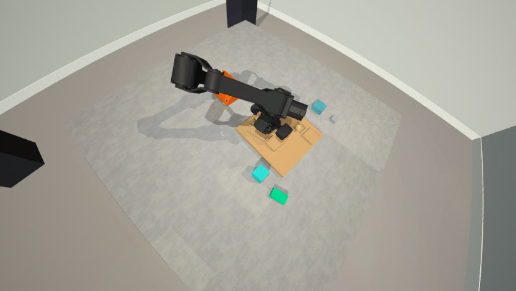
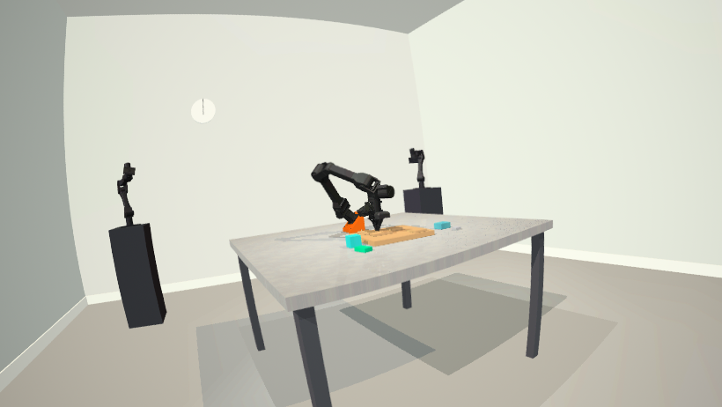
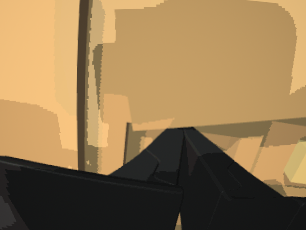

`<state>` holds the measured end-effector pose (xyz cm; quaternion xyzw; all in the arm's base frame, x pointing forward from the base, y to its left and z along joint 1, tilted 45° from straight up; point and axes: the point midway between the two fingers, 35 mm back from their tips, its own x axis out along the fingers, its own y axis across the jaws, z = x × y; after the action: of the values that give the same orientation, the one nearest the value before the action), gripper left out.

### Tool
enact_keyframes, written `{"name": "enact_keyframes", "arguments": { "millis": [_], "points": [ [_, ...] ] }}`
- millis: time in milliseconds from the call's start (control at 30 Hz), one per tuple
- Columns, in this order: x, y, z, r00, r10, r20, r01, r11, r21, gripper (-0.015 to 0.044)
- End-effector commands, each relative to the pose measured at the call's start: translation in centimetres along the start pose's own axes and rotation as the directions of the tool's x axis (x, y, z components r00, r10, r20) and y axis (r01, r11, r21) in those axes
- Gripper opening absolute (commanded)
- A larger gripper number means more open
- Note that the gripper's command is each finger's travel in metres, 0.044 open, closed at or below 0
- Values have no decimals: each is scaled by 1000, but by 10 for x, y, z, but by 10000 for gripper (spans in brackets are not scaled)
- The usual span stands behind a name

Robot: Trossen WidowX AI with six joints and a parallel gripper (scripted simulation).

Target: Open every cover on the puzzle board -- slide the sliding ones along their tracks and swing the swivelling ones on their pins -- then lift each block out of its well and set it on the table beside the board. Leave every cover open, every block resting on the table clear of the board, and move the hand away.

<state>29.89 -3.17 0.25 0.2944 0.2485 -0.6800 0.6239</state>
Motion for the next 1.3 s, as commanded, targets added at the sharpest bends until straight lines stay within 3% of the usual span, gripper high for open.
{"name": "enact_keyframes", "arguments": {
  "millis": [0,1267],
  "points": [
    [-1,5,5,1000,5,3,-5,1000,-1,0],
    [-34,14,16,1000,5,1,-5,1000,-1,0]
  ]
}}
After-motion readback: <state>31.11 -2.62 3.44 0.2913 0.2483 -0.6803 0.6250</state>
